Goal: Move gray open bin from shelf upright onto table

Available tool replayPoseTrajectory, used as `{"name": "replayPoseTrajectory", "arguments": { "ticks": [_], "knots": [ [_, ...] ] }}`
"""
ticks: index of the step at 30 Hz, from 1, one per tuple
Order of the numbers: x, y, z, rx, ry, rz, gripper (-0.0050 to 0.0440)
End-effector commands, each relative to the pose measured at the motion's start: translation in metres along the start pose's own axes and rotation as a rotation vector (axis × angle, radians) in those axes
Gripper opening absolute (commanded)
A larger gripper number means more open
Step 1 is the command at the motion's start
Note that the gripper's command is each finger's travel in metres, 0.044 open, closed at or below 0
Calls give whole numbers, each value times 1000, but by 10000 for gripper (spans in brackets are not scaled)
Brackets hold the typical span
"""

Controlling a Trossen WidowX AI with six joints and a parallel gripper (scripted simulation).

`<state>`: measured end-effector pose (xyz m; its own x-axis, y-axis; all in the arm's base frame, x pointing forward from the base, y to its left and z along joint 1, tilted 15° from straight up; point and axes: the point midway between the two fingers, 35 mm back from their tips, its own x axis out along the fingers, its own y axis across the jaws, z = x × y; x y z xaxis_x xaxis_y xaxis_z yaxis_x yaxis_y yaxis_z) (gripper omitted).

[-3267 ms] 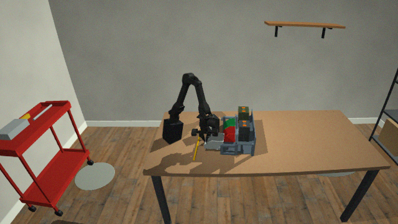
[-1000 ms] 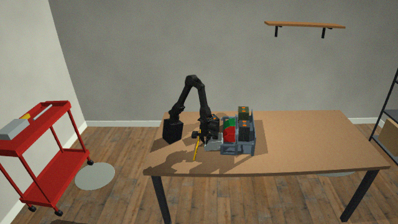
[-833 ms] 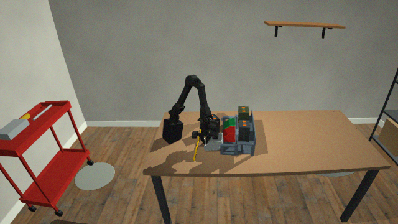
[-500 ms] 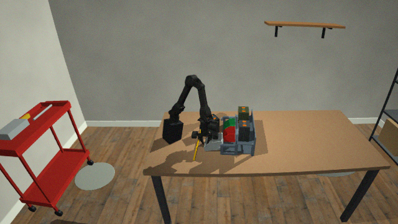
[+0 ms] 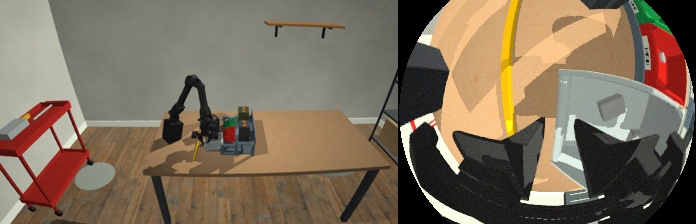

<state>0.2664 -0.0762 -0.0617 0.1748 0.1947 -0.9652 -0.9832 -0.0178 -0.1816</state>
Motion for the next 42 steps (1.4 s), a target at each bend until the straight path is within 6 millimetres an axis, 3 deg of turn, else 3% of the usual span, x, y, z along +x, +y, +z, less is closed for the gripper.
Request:
{"name": "replayPoseTrajectory", "arguments": {
  "ticks": [1,29,34,42],
  "knots": [
    [-4,-5,-1,-4,8,-17,150],
    [-4,-5,-1,-4,8,-17,150],
    [-59,-4,-1,0,9,-17,150],
    [-59,-4,-1,0,9,-17,150]
  ]
}}
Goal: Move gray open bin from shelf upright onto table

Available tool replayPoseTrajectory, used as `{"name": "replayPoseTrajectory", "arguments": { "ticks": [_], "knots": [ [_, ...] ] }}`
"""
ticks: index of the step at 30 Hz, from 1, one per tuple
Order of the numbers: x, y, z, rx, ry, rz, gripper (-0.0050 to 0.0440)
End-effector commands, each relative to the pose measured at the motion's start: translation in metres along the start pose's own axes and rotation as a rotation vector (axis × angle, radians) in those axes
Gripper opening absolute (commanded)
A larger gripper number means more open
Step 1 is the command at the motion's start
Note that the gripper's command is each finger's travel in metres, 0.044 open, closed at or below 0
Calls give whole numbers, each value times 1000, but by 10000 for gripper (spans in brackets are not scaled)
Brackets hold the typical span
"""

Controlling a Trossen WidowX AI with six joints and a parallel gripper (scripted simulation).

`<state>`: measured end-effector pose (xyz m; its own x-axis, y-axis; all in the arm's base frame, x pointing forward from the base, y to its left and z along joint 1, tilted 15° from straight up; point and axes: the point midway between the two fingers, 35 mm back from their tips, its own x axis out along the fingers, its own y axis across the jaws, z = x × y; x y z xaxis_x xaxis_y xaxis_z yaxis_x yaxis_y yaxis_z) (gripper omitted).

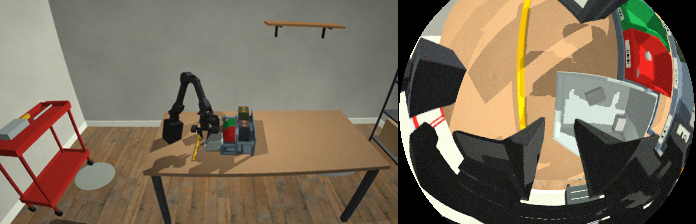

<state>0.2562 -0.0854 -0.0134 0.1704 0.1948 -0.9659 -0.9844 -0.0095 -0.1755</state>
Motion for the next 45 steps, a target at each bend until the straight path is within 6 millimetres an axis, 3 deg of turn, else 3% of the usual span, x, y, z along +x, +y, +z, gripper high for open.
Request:
{"name": "replayPoseTrajectory", "arguments": {
  "ticks": [1,4,9,45],
  "knots": [
    [-9,-5,-1,-9,9,-22,150],
    [-9,-5,-1,-9,9,-22,150],
    [-44,-5,-1,-10,10,-21,150],
    [-30,-6,-2,-10,11,-22,150]
  ]
}}
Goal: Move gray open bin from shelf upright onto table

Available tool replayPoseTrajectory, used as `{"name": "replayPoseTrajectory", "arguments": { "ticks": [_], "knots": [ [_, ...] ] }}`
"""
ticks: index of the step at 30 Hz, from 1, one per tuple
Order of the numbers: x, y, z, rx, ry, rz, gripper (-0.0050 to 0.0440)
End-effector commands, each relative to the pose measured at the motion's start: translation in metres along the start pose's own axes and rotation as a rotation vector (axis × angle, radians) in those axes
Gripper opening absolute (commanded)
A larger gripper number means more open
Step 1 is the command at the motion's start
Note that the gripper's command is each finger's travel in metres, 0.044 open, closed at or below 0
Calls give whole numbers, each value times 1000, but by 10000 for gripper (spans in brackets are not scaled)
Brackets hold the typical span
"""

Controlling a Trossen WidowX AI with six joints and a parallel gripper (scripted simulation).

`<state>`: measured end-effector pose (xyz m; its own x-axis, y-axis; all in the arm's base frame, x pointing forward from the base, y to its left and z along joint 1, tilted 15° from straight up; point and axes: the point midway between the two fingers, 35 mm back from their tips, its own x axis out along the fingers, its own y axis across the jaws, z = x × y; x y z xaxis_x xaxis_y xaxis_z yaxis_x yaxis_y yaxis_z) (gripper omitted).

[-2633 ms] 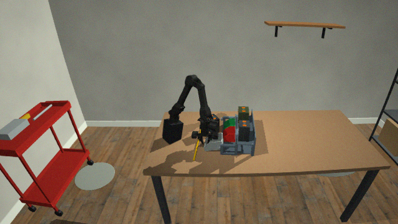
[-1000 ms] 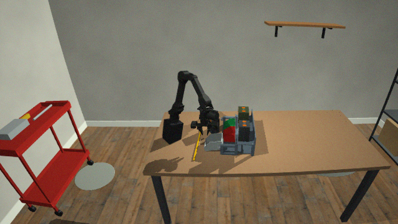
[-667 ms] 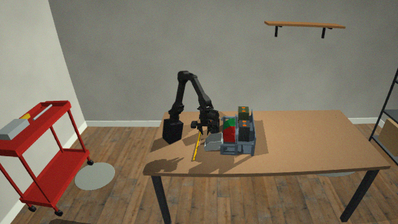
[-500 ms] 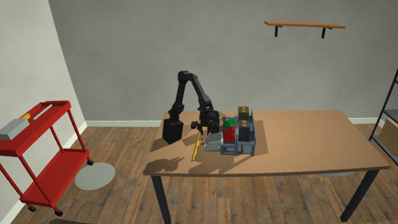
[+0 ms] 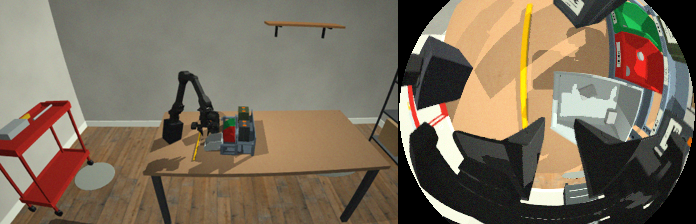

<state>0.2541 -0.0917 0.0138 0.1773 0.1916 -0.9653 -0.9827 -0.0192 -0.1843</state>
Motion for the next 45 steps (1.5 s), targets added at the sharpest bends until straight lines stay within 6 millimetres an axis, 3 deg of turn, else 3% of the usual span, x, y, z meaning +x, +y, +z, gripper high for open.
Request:
{"name": "replayPoseTrajectory", "arguments": {
  "ticks": [1,44,45],
  "knots": [
    [-2,-3,-1,1,7,-15,150],
    [1,-3,-1,-4,8,-15,150],
    [-3,-10,-1,-3,8,-15,150]
  ]
}}
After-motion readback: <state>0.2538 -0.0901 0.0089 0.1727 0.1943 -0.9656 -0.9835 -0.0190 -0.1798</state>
